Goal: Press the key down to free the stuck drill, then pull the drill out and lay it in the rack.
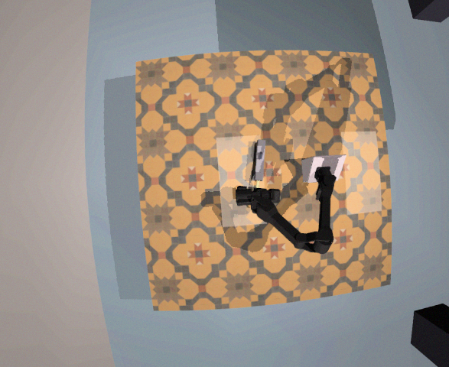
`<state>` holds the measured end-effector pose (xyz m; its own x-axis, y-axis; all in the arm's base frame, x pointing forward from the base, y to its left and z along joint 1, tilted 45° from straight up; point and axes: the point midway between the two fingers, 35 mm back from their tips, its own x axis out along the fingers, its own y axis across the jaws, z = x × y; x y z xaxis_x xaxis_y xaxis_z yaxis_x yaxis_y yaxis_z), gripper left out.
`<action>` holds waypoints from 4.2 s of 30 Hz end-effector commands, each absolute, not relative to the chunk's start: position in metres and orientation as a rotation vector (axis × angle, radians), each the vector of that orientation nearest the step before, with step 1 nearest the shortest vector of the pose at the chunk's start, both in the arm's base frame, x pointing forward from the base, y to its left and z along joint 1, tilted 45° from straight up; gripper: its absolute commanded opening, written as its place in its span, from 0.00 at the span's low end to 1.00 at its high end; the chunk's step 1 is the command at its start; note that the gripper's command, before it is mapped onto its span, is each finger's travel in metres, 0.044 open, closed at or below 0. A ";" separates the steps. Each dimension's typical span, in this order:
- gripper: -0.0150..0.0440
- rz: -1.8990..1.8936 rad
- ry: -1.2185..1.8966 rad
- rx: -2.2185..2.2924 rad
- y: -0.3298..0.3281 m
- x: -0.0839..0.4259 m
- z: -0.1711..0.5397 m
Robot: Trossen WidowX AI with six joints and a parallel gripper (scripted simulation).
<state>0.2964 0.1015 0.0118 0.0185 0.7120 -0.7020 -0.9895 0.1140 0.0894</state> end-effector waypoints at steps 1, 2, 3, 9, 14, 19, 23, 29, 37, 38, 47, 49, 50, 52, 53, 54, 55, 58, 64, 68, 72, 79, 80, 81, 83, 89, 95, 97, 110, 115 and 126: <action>1.00 1.410 0.706 -0.503 0.100 0.296 0.009; 1.00 1.410 0.706 -0.503 0.100 0.296 0.009; 1.00 1.410 0.706 -0.503 0.100 0.296 0.009; 1.00 1.410 0.706 -0.503 0.099 0.296 0.007; 1.00 1.410 0.706 -0.503 0.099 0.296 0.006; 1.00 1.410 0.706 -0.503 0.098 0.295 0.005; 1.00 1.410 0.706 -0.503 0.098 0.295 0.005; 1.00 1.410 0.706 -0.503 0.097 0.295 0.004; 1.00 1.410 0.706 -0.503 0.097 0.295 0.002; 1.00 1.410 0.706 -0.503 0.097 0.295 0.002; 0.87 1.408 0.700 -0.500 0.097 0.296 0.004; 0.78 1.408 0.700 -0.500 0.097 0.296 0.004; 0.73 1.408 0.700 -0.500 0.097 0.296 0.004; 0.64 1.408 0.700 -0.500 0.097 0.296 0.004; 0.60 1.408 0.700 -0.500 0.097 0.296 0.004; 0.56 1.408 0.700 -0.500 0.097 0.296 0.004; 0.51 1.408 0.700 -0.500 0.097 0.296 0.004; 0.38 1.408 0.700 -0.500 0.097 0.296 0.004; 0.25 1.408 0.700 -0.500 0.097 0.296 0.004; 0.25 1.409 0.701 -0.501 0.097 0.296 0.005; 0.25 1.410 0.706 -0.503 0.096 0.295 0.006; 0.25 1.410 0.706 -0.503 0.096 0.295 0.006; 0.25 1.410 0.706 -0.503 0.096 0.295 0.006; 0.25 1.410 0.706 -0.503 0.096 0.295 0.006; 0.25 1.410 0.706 -0.503 0.095 0.295 0.006; 0.25 1.410 0.706 -0.503 0.095 0.295 0.006; 0.25 1.410 0.706 -0.503 0.095 0.295 0.007; 0.25 1.410 0.707 -0.503 0.095 0.295 0.007; 0.25 1.410 0.707 -0.503 0.094 0.295 0.007; 0.25 1.410 0.707 -0.503 0.094 0.295 0.007; 0.25 1.410 0.706 -0.503 0.102 0.296 0.013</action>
